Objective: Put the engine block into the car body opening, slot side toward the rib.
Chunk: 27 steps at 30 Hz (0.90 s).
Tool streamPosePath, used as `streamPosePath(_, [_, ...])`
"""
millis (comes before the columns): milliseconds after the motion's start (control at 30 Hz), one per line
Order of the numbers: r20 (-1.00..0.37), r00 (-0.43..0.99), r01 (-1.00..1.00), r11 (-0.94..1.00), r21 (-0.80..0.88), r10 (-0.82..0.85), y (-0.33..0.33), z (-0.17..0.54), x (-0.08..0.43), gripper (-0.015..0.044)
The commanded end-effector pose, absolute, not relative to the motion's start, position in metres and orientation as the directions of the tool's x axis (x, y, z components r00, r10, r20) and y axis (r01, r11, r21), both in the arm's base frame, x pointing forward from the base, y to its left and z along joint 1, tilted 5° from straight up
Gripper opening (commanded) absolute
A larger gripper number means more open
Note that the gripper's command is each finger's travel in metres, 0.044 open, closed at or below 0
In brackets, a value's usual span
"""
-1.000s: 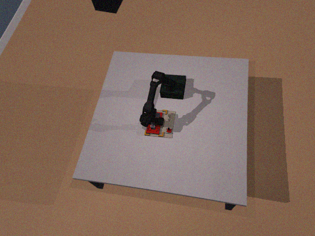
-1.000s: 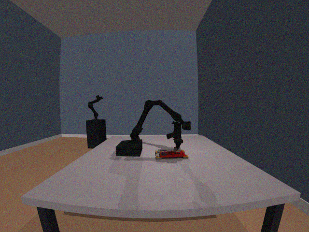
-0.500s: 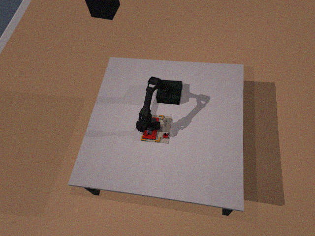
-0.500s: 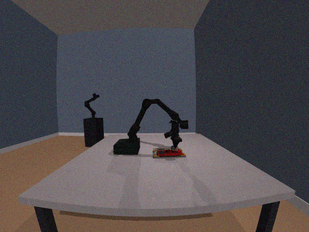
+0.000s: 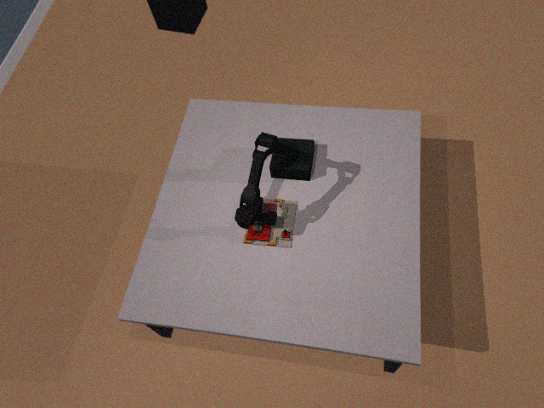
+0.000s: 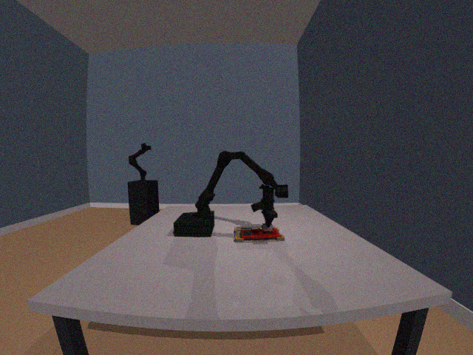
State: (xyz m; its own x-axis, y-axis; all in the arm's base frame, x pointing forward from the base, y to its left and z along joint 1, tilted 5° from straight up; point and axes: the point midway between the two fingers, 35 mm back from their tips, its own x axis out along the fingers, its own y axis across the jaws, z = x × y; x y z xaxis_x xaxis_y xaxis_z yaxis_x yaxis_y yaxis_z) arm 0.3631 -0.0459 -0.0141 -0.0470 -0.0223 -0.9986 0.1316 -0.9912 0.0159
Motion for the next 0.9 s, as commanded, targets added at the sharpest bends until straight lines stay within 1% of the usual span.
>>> streamPosePath(0, [-0.999, -0.047, 0.147, -0.989, 0.017, -0.024, -0.0462, -0.0156, 0.363, 0.016])
streamPosePath(867, [-0.999, -0.047, 0.143, -0.99, 0.017, -0.024, -0.0462, -0.0204, 0.3629, 0.016])
